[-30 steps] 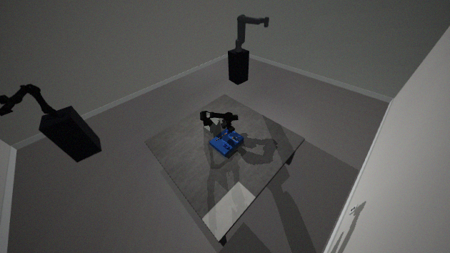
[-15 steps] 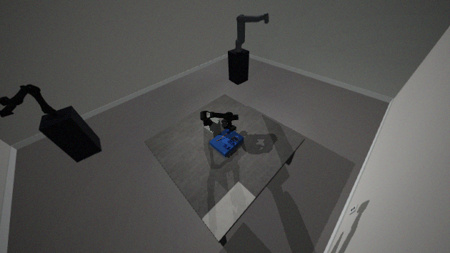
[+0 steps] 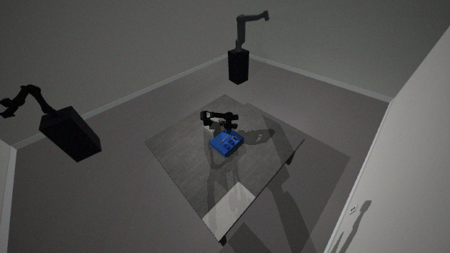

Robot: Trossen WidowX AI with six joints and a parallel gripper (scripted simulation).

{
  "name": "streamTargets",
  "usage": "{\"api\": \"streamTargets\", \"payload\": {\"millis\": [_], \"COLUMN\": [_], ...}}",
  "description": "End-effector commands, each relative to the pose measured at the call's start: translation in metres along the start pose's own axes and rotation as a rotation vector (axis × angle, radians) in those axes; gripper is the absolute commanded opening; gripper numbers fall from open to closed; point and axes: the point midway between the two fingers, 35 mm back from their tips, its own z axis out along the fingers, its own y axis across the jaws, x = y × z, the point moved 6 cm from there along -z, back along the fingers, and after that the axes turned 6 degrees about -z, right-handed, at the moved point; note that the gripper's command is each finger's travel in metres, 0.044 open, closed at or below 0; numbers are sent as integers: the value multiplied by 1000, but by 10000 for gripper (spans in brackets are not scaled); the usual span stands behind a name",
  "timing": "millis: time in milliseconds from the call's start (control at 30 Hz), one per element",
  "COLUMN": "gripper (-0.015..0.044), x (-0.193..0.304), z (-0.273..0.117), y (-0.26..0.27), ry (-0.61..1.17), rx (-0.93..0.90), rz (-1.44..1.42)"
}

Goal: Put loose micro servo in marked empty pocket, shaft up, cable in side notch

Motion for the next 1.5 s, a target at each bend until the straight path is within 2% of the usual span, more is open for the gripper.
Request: {"api": "streamTargets", "payload": {"millis": [0,933,1467], "gripper": [0,0,0], "x": [1,1,-10], "z": [-3,-3,-3], "y": [2,2,21], "ry": [3,-2,-3], "rx": [-11,-12,-12], "rz": [-161,-1129,-1152]}}
